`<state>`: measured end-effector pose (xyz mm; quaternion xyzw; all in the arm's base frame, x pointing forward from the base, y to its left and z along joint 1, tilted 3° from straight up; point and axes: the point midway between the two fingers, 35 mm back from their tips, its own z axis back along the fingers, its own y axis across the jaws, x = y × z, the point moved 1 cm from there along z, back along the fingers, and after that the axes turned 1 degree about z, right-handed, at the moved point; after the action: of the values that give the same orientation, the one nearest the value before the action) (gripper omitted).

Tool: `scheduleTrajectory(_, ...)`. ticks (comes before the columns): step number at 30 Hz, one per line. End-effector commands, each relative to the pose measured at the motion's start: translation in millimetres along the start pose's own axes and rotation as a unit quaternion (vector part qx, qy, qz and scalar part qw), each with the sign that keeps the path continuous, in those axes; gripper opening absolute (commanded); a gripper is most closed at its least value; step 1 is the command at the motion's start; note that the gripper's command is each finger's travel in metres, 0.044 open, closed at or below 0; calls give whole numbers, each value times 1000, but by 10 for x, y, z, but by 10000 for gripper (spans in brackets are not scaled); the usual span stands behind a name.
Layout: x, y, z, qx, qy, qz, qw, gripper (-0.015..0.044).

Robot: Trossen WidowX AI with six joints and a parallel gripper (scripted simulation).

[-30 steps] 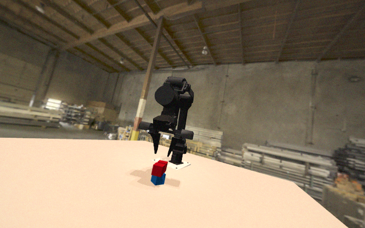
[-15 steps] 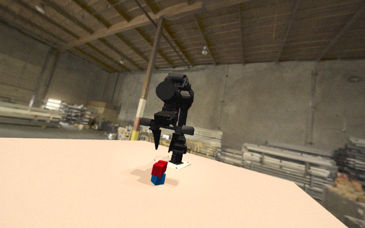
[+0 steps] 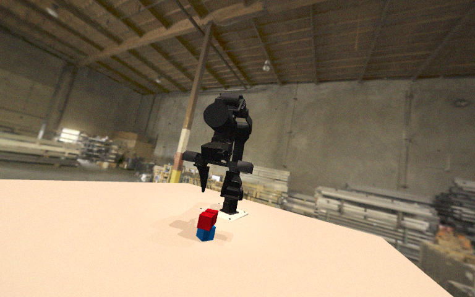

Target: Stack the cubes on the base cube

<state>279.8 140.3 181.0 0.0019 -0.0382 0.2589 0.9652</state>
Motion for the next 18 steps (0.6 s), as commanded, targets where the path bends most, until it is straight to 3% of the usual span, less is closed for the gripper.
scheduleTrajectory(1, 2, 0, 50, 0, -1, 0, 1000, 310)
scheduleTrajectory(5, 2, -1, 75, 0, -1, 0, 1000, 400)
scheduleTrajectory(10, -7, 94, 49, 1, 1, 0, 1000, 400)
scheduleTrajectory(18, -224, 1170, 78, 6, 3, 0, 1000, 400)
